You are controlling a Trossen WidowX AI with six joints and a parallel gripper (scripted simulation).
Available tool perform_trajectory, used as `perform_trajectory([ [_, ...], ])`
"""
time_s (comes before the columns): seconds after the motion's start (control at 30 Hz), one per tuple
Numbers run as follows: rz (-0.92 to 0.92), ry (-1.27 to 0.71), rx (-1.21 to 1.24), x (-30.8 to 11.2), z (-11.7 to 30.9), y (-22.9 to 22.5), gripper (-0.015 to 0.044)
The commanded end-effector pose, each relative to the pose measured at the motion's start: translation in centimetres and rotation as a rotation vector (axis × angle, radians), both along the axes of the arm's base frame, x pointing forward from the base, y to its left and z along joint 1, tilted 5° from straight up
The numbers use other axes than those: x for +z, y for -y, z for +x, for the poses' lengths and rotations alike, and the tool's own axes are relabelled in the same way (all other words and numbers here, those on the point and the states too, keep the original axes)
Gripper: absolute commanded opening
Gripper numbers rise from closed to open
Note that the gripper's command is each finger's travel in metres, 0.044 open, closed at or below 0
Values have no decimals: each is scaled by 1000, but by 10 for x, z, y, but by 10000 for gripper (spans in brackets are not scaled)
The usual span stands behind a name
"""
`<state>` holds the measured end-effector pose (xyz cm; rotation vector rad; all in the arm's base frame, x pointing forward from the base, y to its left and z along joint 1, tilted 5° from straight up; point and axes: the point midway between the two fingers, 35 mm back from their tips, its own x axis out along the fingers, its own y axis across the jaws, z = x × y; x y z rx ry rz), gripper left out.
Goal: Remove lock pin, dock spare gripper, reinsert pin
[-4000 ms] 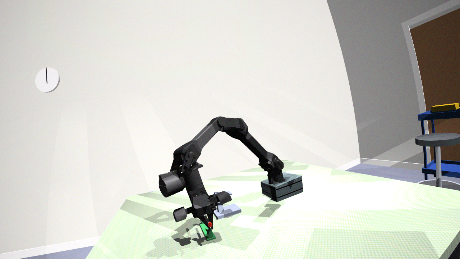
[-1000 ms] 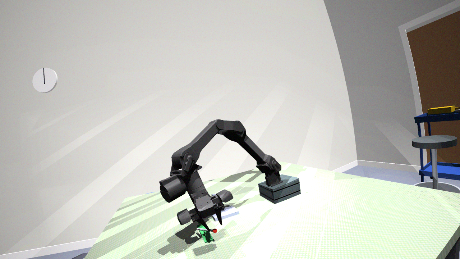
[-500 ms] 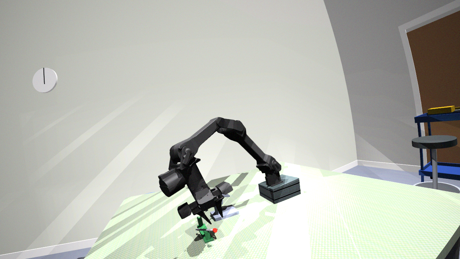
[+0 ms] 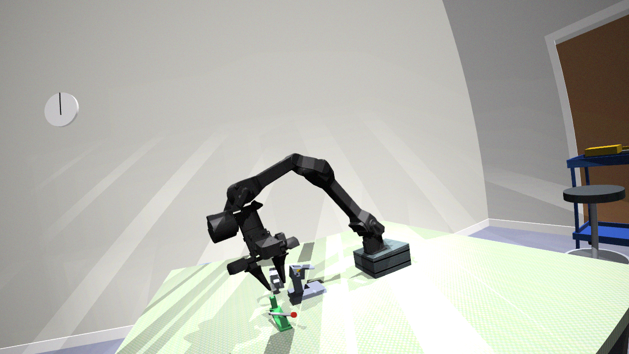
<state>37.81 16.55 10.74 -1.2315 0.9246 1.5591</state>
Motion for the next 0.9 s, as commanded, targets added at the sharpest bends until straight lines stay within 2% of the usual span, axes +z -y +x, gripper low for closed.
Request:
perform_trajectory([
  [0.0,64,84,68,24,6,14,180],
  [0.23,64,84,68,21,7,14,180],
  [0.47,65,78,68,-43,13,17,180],
  [0.87,65,77,68,-58,15,17,180],
])
